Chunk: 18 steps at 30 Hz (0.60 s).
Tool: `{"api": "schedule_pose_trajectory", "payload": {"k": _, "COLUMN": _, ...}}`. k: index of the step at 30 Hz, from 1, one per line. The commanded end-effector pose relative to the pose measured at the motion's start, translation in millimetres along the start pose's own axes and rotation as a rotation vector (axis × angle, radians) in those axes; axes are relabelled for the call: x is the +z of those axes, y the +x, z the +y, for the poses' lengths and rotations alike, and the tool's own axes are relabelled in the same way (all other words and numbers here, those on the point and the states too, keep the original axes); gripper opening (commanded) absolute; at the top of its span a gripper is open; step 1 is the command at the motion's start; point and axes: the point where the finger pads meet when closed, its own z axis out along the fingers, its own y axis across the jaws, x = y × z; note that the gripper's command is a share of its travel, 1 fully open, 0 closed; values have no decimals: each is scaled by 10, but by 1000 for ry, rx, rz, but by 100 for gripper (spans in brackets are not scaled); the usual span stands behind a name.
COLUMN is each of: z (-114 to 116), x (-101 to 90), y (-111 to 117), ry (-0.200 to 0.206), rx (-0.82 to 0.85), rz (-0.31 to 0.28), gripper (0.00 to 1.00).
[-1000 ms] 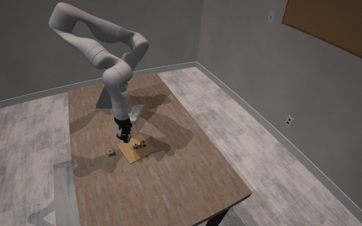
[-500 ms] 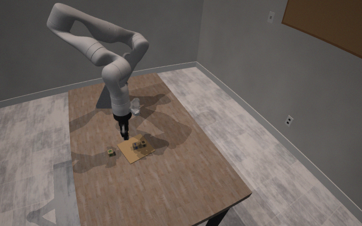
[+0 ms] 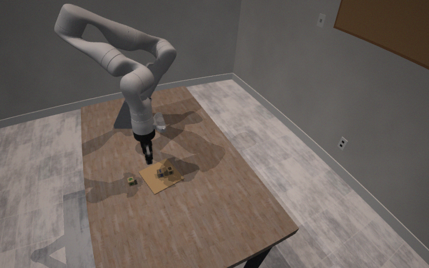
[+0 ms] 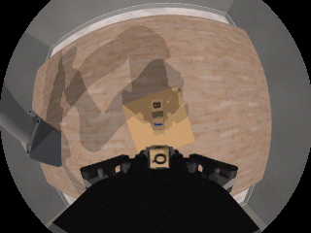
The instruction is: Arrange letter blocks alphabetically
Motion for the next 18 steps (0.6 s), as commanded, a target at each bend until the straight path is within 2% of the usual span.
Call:
{"api": "schedule_pose_trajectory", "payload": {"k": 1, "z": -9, "x": -9, "y": -7, "ry": -3, "rx": -13, "rz": 0, "gripper": 21}}
{"api": "schedule_pose_trajectory", "payload": {"k": 18, "z": -20, "x": -15, "y": -9, "ry": -7, "rx": -50, "rz": -1, "gripper": 21}}
